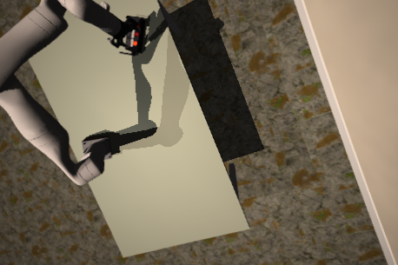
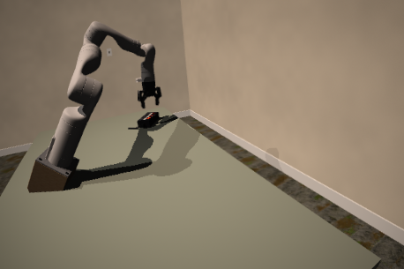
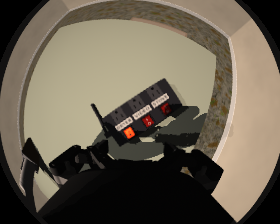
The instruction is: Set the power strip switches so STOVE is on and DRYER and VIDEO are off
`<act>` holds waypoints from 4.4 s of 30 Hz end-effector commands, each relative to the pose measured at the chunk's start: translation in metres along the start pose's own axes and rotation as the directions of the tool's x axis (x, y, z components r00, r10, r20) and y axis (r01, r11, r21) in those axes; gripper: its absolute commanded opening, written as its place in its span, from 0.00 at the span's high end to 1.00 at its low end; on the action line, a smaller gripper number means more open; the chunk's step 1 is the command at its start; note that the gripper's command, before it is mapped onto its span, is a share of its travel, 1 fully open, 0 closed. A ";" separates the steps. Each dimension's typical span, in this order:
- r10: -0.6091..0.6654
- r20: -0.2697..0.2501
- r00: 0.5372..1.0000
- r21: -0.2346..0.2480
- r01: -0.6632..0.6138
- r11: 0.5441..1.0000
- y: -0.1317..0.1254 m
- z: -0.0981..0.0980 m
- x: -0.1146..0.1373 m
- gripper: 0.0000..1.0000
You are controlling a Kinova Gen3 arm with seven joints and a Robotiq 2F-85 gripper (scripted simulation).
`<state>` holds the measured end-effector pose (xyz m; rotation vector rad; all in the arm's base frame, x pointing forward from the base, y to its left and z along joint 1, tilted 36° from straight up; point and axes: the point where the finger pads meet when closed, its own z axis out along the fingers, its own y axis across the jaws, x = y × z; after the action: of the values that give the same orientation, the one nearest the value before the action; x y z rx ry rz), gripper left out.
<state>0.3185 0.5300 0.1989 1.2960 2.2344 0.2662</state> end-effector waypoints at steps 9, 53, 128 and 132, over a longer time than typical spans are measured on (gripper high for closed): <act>0.000 -0.002 1.000 -0.001 0.000 1.000 0.000 -0.001 0.000 0.00; 0.348 -0.009 0.937 -0.045 -0.348 0.936 -0.024 -0.065 0.069 0.00; 0.813 -0.033 0.581 -0.034 -0.814 0.580 -0.014 -0.001 0.002 1.00; 0.812 -0.033 0.582 -0.031 -0.813 0.581 -0.014 0.002 0.002 1.00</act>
<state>0.3077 0.5247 0.1913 2.2364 1.4469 0.6492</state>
